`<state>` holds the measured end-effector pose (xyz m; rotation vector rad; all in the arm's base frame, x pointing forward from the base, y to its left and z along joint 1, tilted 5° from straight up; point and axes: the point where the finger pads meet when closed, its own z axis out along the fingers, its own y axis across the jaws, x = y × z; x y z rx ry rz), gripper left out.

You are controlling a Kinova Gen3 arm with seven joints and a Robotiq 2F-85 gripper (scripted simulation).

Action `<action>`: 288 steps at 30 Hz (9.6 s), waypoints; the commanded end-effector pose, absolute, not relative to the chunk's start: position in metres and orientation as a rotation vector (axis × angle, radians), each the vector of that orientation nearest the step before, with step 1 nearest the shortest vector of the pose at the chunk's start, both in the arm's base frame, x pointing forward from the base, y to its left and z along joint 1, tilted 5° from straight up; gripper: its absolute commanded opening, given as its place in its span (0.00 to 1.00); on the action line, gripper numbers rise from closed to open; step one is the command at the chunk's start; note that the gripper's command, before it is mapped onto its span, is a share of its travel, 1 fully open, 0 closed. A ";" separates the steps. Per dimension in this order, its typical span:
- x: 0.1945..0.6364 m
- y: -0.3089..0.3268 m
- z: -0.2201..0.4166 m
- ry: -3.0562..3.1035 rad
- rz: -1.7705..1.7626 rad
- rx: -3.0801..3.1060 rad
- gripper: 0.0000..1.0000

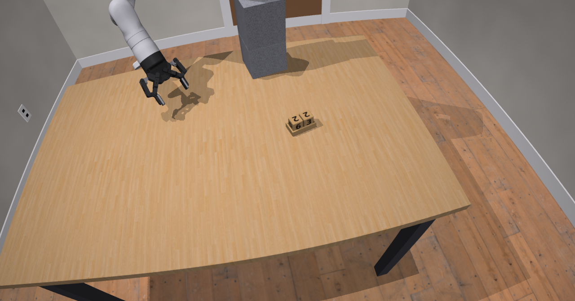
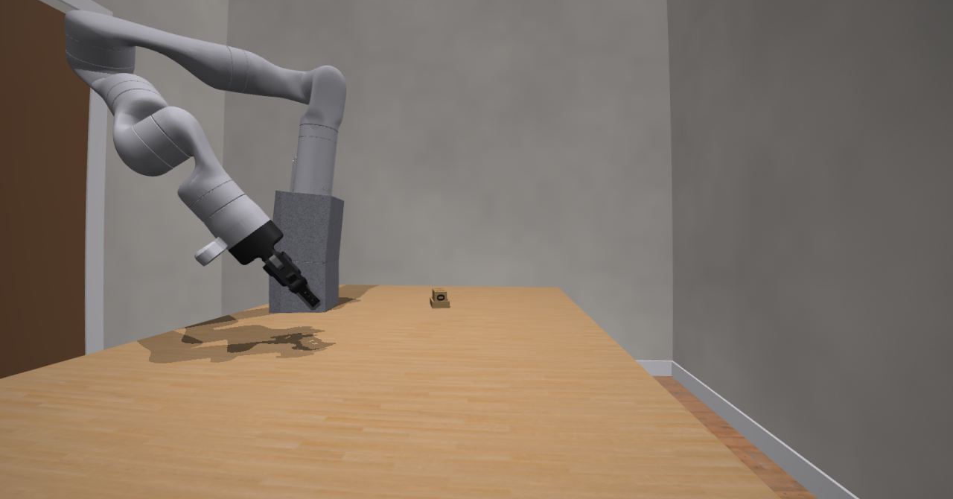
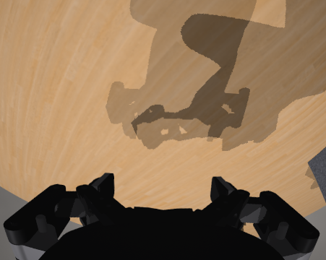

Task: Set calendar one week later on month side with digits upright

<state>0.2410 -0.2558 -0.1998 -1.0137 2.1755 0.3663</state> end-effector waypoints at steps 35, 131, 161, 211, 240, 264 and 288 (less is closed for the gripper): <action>0.269 -0.230 -0.192 2.160 0.396 -1.126 1.00; 0.333 -0.128 -0.173 2.108 0.455 -1.503 1.00; 0.342 -0.099 -0.168 2.090 0.455 -1.610 1.00; 0.350 -0.045 -0.158 2.043 0.429 -1.823 1.00; 0.351 -0.029 -0.155 2.024 0.413 -1.892 1.00; 0.350 -0.007 -0.149 1.993 0.384 -1.992 1.00; 0.348 0.013 -0.144 1.958 0.347 -2.087 1.00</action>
